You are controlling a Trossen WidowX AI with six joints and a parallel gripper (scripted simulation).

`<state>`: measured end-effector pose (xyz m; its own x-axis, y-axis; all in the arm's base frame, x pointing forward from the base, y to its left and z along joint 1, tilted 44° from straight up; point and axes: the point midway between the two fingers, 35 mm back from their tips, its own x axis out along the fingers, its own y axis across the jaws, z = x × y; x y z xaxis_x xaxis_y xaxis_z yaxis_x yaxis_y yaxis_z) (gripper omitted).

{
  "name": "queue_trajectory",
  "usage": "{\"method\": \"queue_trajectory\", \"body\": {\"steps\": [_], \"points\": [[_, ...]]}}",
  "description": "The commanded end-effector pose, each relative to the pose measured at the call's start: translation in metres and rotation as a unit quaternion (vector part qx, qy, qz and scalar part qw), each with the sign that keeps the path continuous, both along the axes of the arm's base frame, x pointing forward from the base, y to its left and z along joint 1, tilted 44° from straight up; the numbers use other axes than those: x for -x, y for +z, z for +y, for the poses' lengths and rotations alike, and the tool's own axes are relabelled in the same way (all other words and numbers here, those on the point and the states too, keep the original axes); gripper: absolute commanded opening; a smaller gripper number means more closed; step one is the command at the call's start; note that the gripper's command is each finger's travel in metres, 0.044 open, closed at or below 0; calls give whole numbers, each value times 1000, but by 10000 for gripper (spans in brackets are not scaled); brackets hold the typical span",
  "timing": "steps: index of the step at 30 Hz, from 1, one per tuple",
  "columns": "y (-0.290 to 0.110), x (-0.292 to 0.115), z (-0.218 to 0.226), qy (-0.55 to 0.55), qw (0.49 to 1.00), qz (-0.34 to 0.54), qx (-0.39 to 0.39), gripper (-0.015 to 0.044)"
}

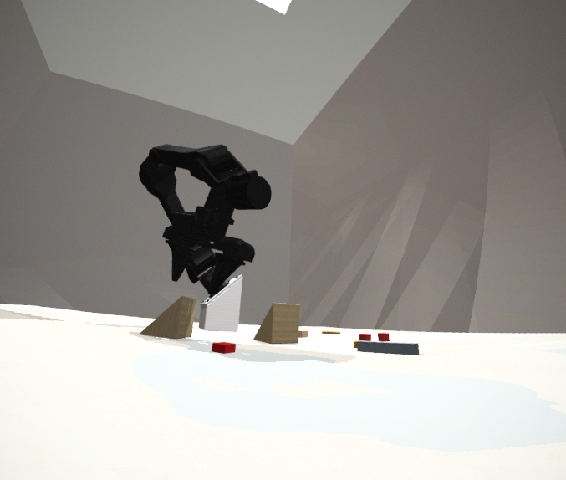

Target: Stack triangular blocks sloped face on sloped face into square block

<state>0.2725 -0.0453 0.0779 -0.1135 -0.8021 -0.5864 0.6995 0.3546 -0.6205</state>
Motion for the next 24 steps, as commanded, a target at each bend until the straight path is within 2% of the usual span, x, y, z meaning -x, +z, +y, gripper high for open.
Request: {"method": "queue_trajectory", "body": {"steps": [1, 9, 16, 24], "points": [[-6, -9, 12, -182, 945, -253, 100, 440], [-6, -12, 19, -252, 878, -383, 137, 440], [-6, -14, 23, -307, 796, -497, 160, 440], [-6, -14, 23, -310, 791, -503, 161, 440]]}}
